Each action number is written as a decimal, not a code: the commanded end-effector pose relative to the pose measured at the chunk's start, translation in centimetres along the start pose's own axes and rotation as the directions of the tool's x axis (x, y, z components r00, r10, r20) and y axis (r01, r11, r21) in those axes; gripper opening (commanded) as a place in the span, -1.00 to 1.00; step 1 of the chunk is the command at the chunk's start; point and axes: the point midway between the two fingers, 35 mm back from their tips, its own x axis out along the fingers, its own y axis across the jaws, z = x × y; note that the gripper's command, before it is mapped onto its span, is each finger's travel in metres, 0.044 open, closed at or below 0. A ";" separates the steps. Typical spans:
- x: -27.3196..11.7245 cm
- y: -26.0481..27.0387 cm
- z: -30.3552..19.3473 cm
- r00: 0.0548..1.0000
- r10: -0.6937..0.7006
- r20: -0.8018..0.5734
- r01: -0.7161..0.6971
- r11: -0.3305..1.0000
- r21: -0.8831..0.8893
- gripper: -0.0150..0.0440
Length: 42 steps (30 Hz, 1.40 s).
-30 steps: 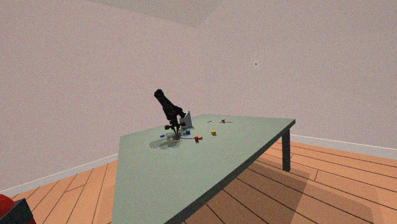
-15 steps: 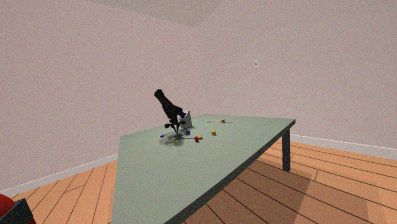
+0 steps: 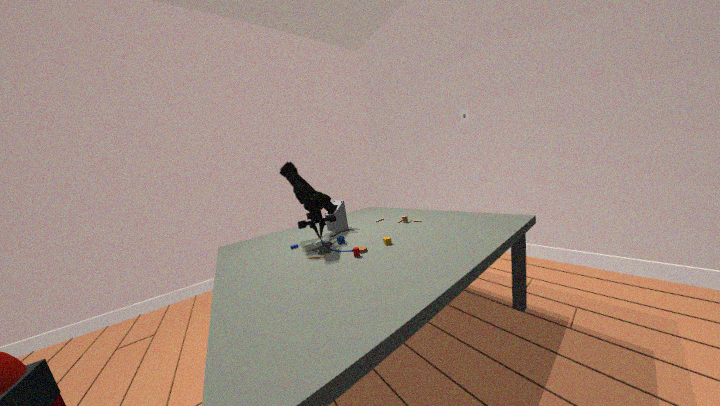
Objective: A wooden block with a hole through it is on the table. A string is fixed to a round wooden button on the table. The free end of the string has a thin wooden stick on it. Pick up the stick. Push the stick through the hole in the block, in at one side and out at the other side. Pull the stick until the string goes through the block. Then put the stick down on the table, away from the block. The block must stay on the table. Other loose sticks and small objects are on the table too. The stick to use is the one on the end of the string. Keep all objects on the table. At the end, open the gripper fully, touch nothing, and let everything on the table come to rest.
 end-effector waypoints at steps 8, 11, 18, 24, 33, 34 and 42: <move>-1.7 0.3 -0.1 1.000 0.006 -0.009 -0.006 1.000 0.009 -0.49; -2.1 0.3 0.0 1.000 0.007 -0.009 -0.006 1.000 0.009 -0.49; -2.2 0.1 0.1 1.000 0.002 -0.001 -0.002 1.000 -0.007 -0.49; -2.4 0.0 -0.1 1.000 -0.004 0.008 0.006 0.977 -0.212 -0.49; -2.8 -0.2 -0.5 1.000 -0.014 0.024 0.024 0.846 -0.532 -0.49; -2.8 -0.2 -0.6 1.000 -0.015 0.026 0.027 0.825 -0.565 -0.49; -3.2 -0.3 -1.0 0.999 -0.022 0.040 0.045 0.613 -0.789 -0.49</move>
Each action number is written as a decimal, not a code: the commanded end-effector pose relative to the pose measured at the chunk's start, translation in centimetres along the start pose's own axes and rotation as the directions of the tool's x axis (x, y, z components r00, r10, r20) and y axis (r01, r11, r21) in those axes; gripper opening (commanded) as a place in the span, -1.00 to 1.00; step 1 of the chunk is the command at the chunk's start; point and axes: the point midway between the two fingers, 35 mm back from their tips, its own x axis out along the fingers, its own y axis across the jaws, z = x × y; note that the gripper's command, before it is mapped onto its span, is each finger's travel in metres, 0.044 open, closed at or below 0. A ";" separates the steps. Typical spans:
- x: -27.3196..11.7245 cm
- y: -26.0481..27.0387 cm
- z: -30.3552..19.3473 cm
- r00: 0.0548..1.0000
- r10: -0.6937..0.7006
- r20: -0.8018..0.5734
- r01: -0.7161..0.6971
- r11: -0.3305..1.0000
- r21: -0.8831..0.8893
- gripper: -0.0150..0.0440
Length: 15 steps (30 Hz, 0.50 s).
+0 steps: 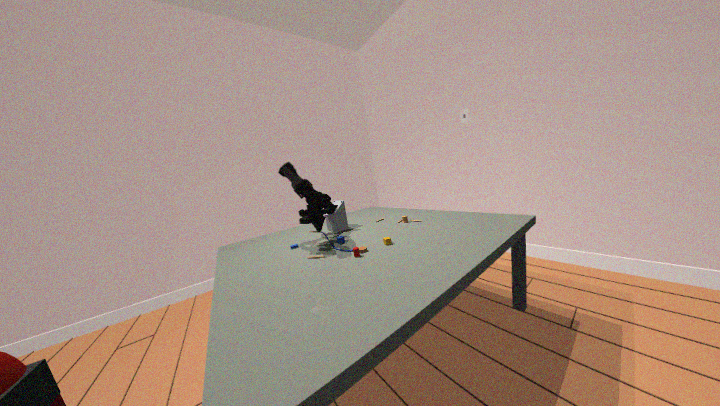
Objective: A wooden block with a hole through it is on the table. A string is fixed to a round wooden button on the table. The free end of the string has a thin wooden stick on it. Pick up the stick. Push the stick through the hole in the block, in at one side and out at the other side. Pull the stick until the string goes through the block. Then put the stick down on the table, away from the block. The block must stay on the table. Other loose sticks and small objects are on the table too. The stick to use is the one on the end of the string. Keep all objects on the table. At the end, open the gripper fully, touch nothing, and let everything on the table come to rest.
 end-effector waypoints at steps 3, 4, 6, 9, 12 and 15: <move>-0.3 0.1 -0.4 1.000 -0.017 0.003 0.018 0.970 -0.242 -0.49; -0.3 0.1 -0.5 1.000 -0.019 0.004 0.019 0.960 -0.280 -0.49; -0.4 0.1 -0.6 1.000 -0.023 0.006 0.023 0.935 -0.353 -0.49; -0.5 0.2 -0.7 1.000 -0.028 0.008 0.029 0.888 -0.459 -0.49; -0.7 0.2 -0.8 0.999 -0.034 0.010 0.034 0.829 -0.559 -0.49; -0.8 0.3 -1.0 0.999 -0.039 0.013 0.038 0.758 -0.651 -0.49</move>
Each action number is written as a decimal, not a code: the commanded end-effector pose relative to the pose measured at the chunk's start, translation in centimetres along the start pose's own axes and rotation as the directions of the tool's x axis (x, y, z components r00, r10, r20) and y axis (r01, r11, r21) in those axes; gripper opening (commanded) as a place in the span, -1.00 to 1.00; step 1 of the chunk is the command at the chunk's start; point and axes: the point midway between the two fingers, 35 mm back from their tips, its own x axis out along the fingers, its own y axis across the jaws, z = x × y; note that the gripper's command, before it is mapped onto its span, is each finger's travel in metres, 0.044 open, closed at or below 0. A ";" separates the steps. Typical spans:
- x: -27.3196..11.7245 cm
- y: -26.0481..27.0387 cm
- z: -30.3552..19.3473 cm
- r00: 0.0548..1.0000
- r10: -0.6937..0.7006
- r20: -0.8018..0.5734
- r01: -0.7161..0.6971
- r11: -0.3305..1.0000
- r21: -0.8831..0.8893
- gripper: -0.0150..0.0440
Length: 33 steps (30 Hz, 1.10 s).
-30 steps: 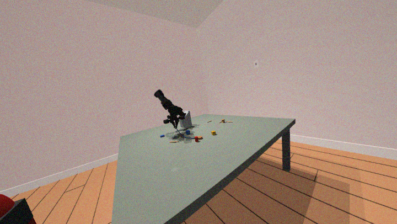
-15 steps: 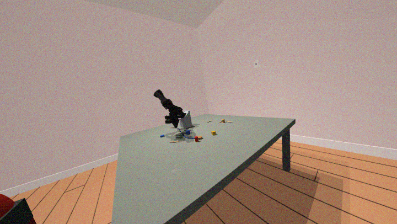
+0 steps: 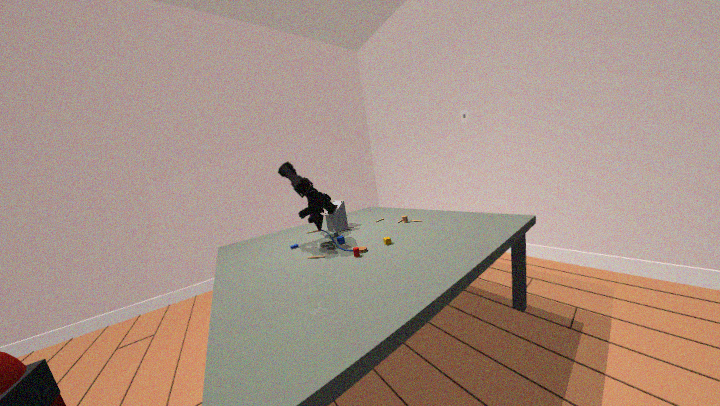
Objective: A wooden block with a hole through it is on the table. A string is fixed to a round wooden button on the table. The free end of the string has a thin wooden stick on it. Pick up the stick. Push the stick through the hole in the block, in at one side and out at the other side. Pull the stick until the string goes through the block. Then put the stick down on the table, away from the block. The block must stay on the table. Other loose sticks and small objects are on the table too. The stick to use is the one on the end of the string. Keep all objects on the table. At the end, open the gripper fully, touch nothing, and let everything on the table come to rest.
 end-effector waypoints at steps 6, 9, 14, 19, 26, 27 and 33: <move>-0.4 0.4 -0.4 1.000 -0.023 -0.005 0.019 0.935 -0.353 -0.49; -0.6 0.5 -0.5 1.000 -0.028 -0.006 0.023 0.888 -0.459 -0.49; -0.8 0.7 -0.6 0.999 -0.038 -0.007 0.026 0.783 -0.622 -0.49; -1.1 0.9 -0.8 0.999 -0.048 -0.007 0.026 0.648 -0.761 -0.49; -1.4 1.1 -1.0 0.998 -0.062 -0.006 0.020 0.421 -0.907 -0.49; -1.5 1.1 -1.0 0.998 -0.063 -0.006 0.019 0.385 -0.923 -0.49; -1.8 1.3 -1.2 0.997 -0.075 -0.005 0.007 0.163 -0.987 -0.49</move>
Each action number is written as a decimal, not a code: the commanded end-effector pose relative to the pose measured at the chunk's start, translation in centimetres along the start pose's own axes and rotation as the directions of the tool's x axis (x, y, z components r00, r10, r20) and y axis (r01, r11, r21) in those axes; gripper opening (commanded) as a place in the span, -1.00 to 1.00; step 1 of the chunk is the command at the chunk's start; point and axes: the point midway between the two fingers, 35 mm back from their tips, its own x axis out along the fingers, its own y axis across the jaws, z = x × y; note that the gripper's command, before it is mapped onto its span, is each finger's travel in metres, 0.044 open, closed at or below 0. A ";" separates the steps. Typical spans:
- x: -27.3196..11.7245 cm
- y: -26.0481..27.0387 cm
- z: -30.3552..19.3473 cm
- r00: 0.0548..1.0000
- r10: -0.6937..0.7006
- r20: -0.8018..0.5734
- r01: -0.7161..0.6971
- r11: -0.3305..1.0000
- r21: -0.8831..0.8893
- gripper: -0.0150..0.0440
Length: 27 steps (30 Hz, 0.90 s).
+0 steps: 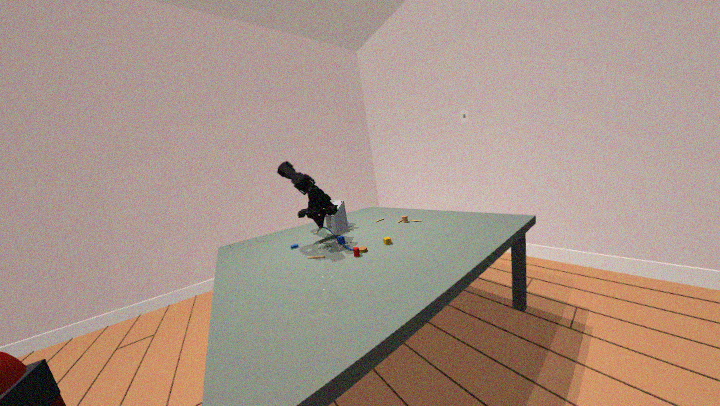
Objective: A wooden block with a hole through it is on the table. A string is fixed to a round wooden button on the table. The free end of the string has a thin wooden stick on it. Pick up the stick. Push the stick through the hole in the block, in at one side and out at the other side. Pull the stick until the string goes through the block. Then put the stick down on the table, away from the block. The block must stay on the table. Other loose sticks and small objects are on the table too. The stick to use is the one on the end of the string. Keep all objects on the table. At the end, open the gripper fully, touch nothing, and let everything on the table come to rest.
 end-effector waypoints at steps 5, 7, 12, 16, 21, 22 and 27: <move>-0.4 0.5 0.2 1.000 -0.006 -0.020 -0.001 0.948 -0.317 -0.49; -0.5 0.5 0.2 1.000 -0.007 -0.024 -0.002 0.921 -0.390 -0.49; -0.8 0.7 0.3 0.999 -0.012 -0.032 -0.008 0.829 -0.559 -0.49; -1.0 0.9 0.3 0.999 -0.016 -0.039 -0.015 0.733 -0.680 -0.49; -1.3 1.0 0.4 0.999 -0.021 -0.048 -0.026 0.588 -0.808 -0.49; -1.3 1.1 0.4 0.999 -0.022 -0.049 -0.029 0.556 -0.831 -0.49; -1.6 1.3 0.5 0.998 -0.028 -0.057 -0.042 0.386 -0.921 -0.49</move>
